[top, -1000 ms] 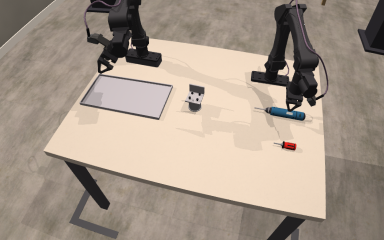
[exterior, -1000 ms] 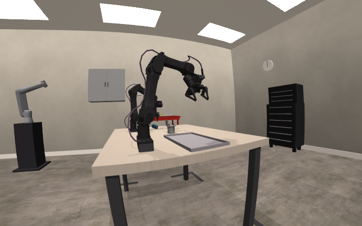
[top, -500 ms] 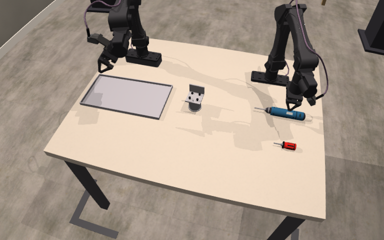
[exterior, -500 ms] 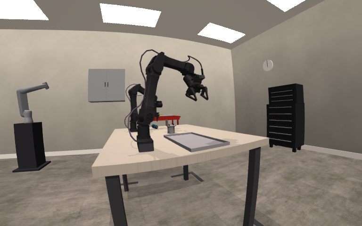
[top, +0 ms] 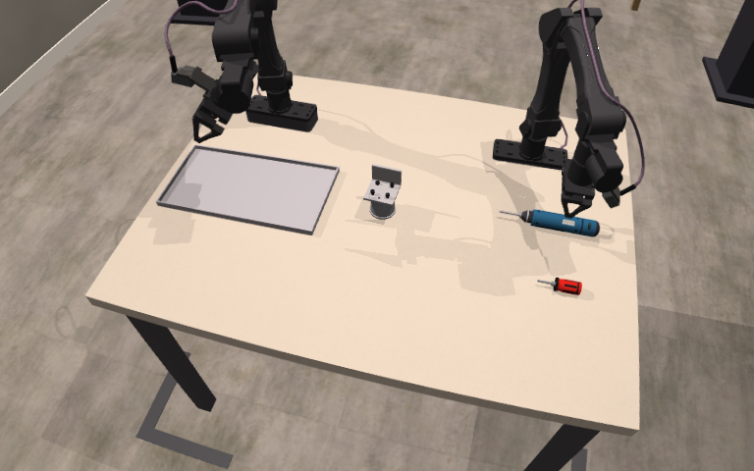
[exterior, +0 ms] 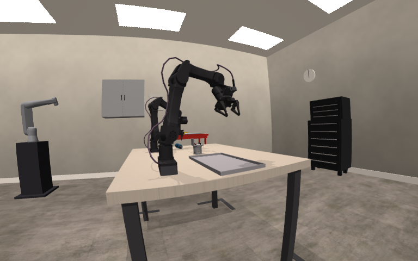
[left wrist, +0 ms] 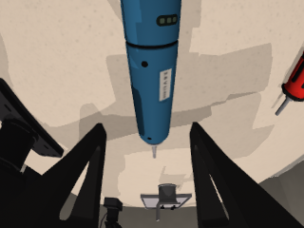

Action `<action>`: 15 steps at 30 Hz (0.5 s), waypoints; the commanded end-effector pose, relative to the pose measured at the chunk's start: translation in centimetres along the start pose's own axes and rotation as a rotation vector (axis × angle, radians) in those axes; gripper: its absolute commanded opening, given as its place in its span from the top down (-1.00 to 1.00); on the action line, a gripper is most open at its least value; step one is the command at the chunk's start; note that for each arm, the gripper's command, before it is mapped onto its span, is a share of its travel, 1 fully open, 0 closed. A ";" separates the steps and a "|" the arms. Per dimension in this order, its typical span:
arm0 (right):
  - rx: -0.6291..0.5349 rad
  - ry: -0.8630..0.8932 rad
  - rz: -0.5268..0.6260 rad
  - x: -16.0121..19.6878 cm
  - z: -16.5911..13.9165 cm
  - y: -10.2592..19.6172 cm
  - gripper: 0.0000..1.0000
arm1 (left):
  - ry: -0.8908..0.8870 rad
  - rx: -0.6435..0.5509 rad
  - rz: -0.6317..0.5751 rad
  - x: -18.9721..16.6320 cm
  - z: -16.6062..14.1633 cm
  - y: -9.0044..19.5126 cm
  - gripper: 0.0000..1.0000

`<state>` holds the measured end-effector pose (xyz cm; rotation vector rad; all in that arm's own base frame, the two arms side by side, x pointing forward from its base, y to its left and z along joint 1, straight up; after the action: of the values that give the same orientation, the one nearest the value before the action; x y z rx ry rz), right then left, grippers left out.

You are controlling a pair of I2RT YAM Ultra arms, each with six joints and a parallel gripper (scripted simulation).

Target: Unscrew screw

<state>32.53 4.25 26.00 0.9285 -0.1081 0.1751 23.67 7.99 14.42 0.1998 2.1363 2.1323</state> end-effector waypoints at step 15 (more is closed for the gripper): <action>0.015 0.028 0.003 0.1 -0.3 0.0 -0.72 | 0.009 -0.026 -0.026 -0.2 0.3 1.3 -0.30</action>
<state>32.52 4.27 25.99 0.9308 -0.1059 0.1757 23.67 7.99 14.42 0.1998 2.1363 2.1323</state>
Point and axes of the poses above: on each arm, the point where the finger pads meet when closed, its own y axis back along the fingers, its own x axis across the jaws, z = x × y, the point moved 7 cm from there along y, back along the fingers, and after that the axes turned 8 degrees about -y, right-handed, at the moved point
